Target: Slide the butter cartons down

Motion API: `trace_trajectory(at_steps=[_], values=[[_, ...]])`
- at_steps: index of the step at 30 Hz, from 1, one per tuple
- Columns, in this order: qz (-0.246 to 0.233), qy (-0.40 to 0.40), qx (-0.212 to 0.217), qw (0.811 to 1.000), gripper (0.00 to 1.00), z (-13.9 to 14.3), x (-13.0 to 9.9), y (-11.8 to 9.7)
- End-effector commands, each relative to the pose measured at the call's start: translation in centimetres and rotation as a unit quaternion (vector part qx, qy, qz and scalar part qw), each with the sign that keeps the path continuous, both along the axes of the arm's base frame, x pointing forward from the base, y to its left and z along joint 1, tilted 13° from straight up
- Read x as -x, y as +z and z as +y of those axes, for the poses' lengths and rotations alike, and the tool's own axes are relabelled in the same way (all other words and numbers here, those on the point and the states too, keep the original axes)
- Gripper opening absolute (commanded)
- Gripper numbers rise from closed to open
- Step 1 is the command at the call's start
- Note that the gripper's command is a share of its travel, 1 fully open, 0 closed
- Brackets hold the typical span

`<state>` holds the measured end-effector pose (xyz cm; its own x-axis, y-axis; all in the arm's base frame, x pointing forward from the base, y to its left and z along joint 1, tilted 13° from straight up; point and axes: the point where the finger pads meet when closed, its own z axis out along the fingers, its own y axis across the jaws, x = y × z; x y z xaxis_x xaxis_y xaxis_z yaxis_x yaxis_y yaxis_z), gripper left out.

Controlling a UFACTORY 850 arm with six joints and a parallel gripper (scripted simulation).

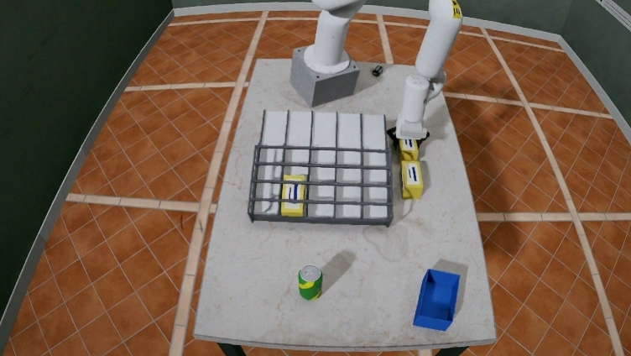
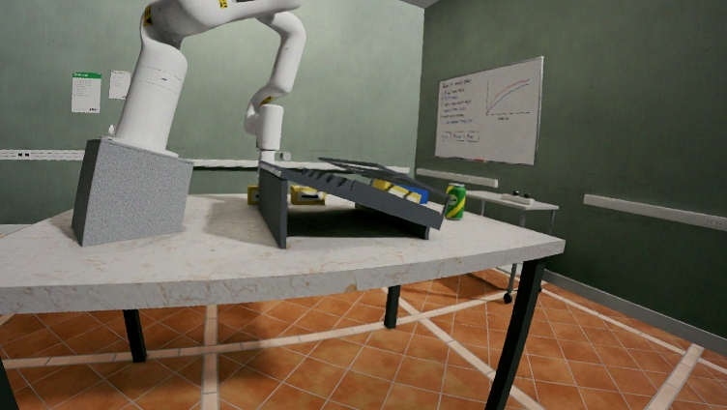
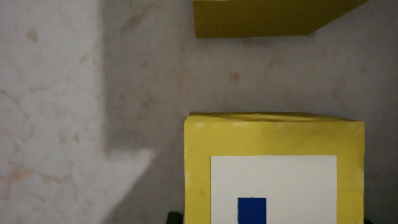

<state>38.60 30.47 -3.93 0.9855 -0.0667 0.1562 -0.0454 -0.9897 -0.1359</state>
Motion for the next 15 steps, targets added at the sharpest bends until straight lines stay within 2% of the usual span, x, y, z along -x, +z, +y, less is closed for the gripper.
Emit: trace_trajectory(at_steps=[1, 7, 8, 15], values=[[0.0, 0.0, -0.001, 1.0, 0.9, 0.09, -0.12, -0.08], [0.0, 0.0, -0.001, 1.0, 0.9, 0.09, -0.12, -0.08], [0.0, 0.0, -0.001, 1.0, 0.0, 0.1, -0.12, -0.04], [0.0, 0.0, -0.001, 1.0, 0.0, 0.1, -0.12, -0.04]])
